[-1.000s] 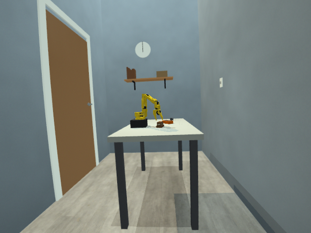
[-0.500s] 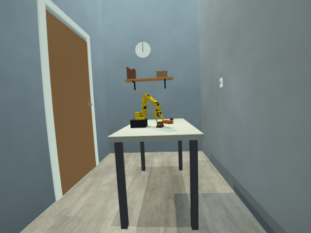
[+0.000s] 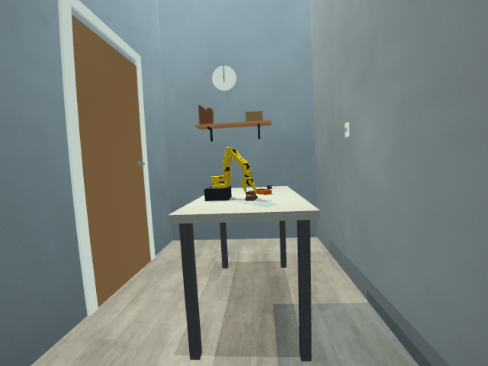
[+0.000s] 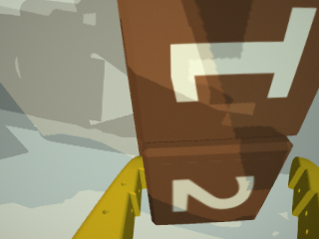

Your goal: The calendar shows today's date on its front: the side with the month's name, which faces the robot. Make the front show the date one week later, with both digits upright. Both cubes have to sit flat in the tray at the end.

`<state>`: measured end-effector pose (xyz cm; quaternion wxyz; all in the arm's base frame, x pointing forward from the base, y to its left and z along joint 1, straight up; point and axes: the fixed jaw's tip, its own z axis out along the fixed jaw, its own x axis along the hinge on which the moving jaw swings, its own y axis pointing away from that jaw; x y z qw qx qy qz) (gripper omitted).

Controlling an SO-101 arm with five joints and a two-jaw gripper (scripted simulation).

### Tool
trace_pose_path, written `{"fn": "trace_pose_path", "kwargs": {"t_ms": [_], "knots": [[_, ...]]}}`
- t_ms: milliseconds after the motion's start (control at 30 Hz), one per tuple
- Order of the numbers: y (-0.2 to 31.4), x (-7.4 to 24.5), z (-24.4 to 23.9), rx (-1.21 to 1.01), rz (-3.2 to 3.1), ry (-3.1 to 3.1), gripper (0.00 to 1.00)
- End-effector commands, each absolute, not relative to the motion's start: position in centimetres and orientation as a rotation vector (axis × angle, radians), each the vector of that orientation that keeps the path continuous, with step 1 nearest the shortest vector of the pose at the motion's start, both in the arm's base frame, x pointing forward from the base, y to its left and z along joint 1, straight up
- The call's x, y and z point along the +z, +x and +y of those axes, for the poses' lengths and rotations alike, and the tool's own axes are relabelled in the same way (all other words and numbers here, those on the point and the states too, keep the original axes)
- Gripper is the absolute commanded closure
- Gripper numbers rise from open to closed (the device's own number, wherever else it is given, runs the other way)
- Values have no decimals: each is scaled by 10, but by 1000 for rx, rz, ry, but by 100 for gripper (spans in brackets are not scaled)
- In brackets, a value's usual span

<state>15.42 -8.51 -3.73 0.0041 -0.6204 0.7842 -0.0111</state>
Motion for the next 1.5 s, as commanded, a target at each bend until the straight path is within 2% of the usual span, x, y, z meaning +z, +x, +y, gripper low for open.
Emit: {"fn": "trace_pose_path", "kwargs": {"t_ms": [0,833,1467], "knots": [[150,-42,-84,-10,2478,-1926,65],[151,-43,-84,-10,2478,-1926,67],[155,-43,-85,-10,2478,-1926,72]]}}
